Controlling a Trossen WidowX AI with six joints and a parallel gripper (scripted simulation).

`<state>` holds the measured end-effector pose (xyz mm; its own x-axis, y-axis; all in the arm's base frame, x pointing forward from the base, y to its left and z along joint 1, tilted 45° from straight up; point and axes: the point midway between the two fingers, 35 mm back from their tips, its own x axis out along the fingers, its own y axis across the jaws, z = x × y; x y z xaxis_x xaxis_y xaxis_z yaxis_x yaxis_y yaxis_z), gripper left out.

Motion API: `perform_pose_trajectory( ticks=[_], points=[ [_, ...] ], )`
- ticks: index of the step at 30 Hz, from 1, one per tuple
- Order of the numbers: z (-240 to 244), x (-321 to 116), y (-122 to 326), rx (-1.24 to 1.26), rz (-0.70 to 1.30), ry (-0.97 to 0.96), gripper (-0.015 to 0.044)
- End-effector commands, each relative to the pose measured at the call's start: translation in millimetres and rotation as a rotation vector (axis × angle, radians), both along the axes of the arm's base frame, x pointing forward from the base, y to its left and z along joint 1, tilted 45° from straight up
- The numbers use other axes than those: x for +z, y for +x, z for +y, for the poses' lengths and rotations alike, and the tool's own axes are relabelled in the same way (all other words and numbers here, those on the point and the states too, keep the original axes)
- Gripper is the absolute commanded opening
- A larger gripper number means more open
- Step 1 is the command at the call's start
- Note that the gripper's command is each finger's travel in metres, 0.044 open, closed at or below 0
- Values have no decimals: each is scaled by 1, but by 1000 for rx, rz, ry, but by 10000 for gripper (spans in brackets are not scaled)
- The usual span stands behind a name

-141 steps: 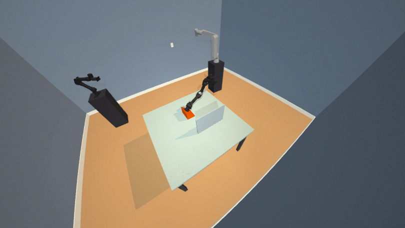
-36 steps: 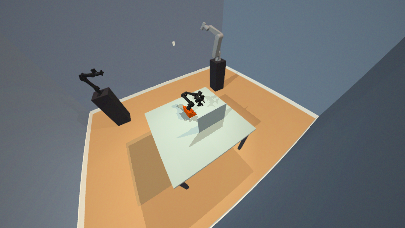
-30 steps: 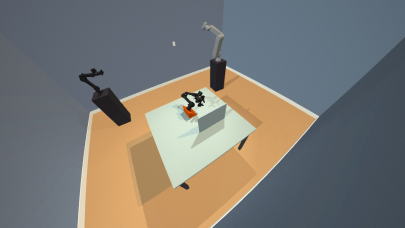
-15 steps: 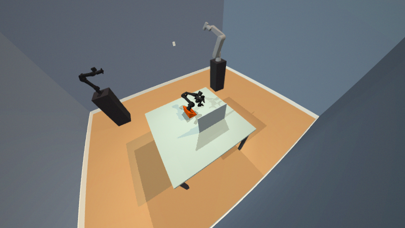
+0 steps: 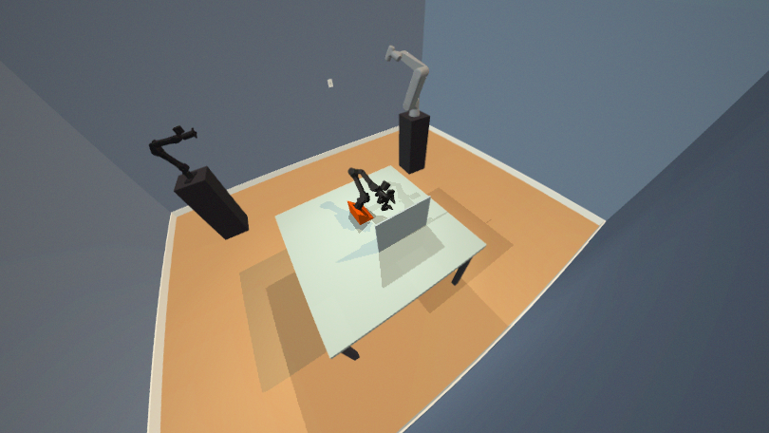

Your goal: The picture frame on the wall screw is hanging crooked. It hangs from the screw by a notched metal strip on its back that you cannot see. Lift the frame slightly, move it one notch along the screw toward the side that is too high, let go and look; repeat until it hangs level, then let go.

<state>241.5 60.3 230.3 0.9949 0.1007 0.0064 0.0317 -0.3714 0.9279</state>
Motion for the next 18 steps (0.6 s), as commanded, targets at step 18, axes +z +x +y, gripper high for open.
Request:
perform_pose_trajectory(
  ticks=[18],
  points=[
    [2, 0, 10, -10, -6, 9, 260]
  ],
)
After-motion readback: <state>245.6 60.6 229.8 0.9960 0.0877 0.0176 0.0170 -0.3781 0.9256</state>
